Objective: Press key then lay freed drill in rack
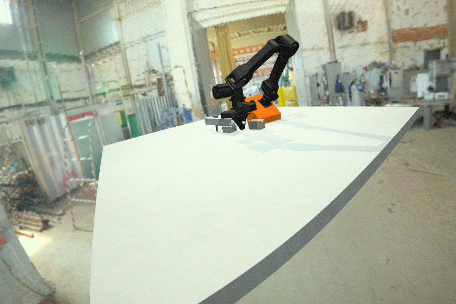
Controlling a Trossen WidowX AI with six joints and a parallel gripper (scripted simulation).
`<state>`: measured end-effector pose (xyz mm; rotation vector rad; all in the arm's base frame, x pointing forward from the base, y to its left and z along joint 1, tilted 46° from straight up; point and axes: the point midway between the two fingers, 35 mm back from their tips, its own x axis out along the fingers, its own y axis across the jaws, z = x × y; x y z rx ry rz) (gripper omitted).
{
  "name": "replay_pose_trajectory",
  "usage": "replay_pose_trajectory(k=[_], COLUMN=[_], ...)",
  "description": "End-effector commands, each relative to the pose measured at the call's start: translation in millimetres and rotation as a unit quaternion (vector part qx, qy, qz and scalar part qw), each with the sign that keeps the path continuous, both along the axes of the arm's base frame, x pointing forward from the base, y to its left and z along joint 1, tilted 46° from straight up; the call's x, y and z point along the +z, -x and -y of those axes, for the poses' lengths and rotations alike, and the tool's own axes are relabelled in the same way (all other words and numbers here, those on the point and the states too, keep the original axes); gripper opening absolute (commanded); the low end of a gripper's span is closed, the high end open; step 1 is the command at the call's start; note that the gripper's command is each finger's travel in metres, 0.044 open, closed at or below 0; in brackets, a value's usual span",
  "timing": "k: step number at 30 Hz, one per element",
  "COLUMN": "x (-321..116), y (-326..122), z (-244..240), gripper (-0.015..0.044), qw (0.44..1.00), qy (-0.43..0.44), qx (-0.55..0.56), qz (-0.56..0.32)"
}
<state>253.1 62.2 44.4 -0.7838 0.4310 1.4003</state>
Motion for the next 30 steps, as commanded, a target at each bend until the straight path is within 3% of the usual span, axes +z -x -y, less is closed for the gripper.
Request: replay_pose_trajectory(k=[1,30], x=[3,33], y=[1,8], z=[-3,-36], gripper=[0.0,0.0], qw=[1.0,1.0], qy=[0.001,0.0], qx=[-0.002,-0.002], qz=[0.0,0.0])
